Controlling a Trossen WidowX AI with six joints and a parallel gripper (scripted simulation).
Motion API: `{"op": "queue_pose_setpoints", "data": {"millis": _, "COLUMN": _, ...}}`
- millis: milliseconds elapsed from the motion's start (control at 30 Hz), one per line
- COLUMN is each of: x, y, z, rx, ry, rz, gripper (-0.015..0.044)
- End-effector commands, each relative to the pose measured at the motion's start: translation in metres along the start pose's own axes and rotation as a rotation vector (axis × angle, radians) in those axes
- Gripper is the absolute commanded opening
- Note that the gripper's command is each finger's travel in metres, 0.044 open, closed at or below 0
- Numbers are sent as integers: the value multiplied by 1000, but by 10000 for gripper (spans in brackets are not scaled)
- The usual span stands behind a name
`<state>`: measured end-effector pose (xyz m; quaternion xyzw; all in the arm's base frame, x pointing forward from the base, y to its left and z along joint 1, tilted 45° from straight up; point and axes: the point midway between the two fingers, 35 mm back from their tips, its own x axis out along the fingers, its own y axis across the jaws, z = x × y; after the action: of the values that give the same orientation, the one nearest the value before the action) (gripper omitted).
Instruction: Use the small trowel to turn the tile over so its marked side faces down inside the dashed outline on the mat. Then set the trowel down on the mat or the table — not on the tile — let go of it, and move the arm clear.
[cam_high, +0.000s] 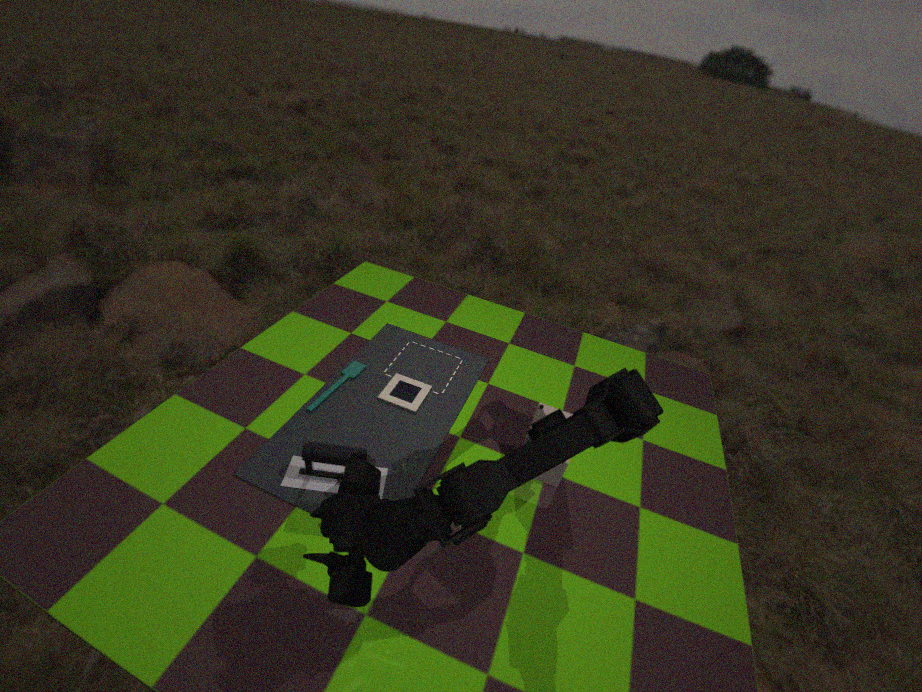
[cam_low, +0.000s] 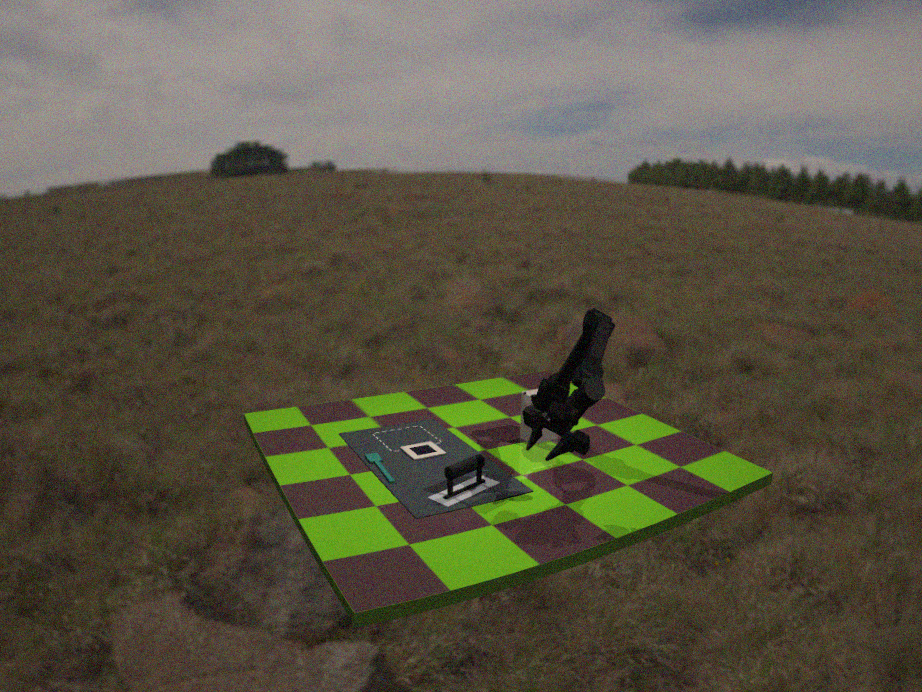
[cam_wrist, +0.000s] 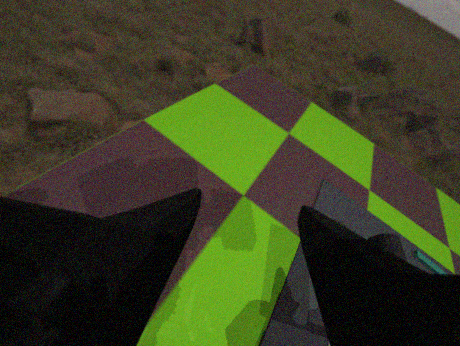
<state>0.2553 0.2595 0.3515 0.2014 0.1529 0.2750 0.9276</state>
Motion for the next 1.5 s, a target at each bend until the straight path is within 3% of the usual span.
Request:
{"op": "queue_pose_setpoints", "data": {"millis": 0, "x": 18, "y": -11, "z": -9, "rx": -66, "ry": 96, "rz": -26, "gripper": 270}}
{"op": "queue_pose_setpoints", "data": {"millis": 467, "x": 69, "y": -77, "z": -42, "rx": -187, "ry": 529, "rz": -67, "gripper": 270}}
{"op": "queue_pose_setpoints", "data": {"millis": 900, "x": 83, "y": -155, "z": -61, "rx": -31, "ry": 904, "rz": 33, "gripper": 270}}
{"op": "queue_pose_setpoints", "data": {"millis": 1167, "x": 79, "y": -198, "z": -57, "rx": 179, "ry": 1010, "rz": 147, "gripper": 270}}
{"op": "queue_pose_setpoints", "data": {"millis": 1467, "x": 80, "y": -201, "z": -57, "rx": 199, "ry": 1014, "rz": 158, "gripper": 270}}
